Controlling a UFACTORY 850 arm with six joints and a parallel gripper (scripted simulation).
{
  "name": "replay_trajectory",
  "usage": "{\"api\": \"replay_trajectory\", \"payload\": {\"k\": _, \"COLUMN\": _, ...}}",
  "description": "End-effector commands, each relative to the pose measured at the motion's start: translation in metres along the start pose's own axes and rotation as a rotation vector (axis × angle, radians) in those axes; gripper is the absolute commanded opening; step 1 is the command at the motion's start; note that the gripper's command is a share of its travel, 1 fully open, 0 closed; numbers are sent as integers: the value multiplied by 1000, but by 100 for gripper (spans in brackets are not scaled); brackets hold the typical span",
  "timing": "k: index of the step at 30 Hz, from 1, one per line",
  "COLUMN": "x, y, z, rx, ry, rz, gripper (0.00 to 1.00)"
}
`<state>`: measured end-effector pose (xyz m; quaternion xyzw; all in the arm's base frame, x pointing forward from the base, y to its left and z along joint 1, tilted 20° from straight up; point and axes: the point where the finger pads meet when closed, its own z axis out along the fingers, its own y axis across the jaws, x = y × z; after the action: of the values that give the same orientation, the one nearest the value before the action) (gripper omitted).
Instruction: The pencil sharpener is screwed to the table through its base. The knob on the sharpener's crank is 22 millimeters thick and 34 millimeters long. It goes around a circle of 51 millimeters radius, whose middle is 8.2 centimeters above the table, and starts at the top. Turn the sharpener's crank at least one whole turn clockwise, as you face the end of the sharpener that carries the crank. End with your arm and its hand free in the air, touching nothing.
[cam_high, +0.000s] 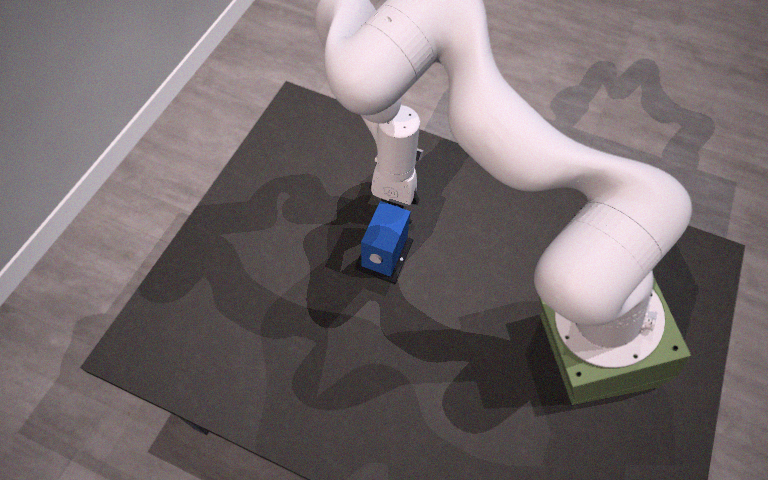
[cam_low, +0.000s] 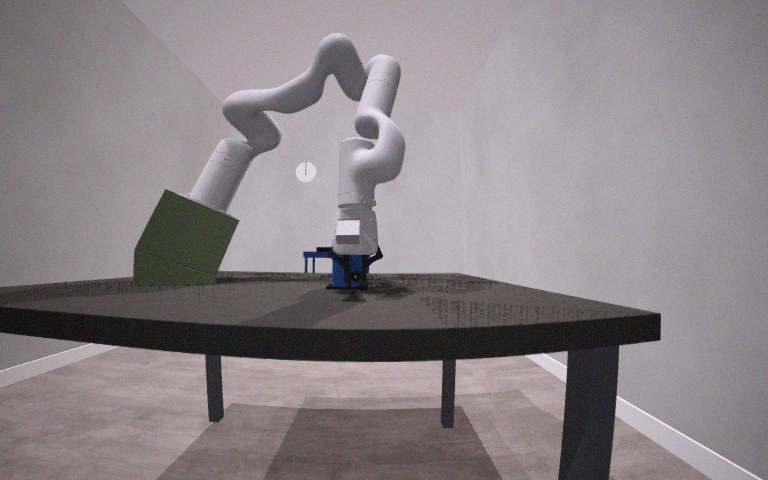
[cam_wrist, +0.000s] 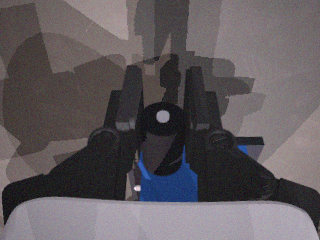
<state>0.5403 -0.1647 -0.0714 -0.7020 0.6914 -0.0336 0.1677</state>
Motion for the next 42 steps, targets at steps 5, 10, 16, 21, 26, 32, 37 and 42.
{"api": "replay_trajectory", "payload": {"k": 5, "x": 0, "y": 12, "z": 4, "rx": 3, "ry": 2, "rz": 0, "gripper": 0}}
{"api": "replay_trajectory", "payload": {"k": 10, "x": 0, "y": 19, "z": 5, "rx": 3, "ry": 2, "rz": 0, "gripper": 0}}
{"api": "replay_trajectory", "payload": {"k": 16, "x": 0, "y": 22, "z": 5, "rx": 3, "ry": 2, "rz": 0, "gripper": 0}}
{"api": "replay_trajectory", "payload": {"k": 21, "x": 0, "y": 23, "z": 5, "rx": 3, "ry": 2, "rz": 0, "gripper": 0}}
{"api": "replay_trajectory", "payload": {"k": 26, "x": 0, "y": 24, "z": 5, "rx": 3, "ry": 2, "rz": 0, "gripper": 0}}
{"api": "replay_trajectory", "payload": {"k": 32, "x": 0, "y": 24, "z": 5, "rx": 3, "ry": 2, "rz": 0, "gripper": 0}}
{"api": "replay_trajectory", "payload": {"k": 37, "x": 0, "y": 24, "z": 5, "rx": 3, "ry": 2, "rz": 0, "gripper": 0}}
{"api": "replay_trajectory", "payload": {"k": 42, "x": 0, "y": 24, "z": 5, "rx": 3, "ry": 2, "rz": 0, "gripper": 0}}
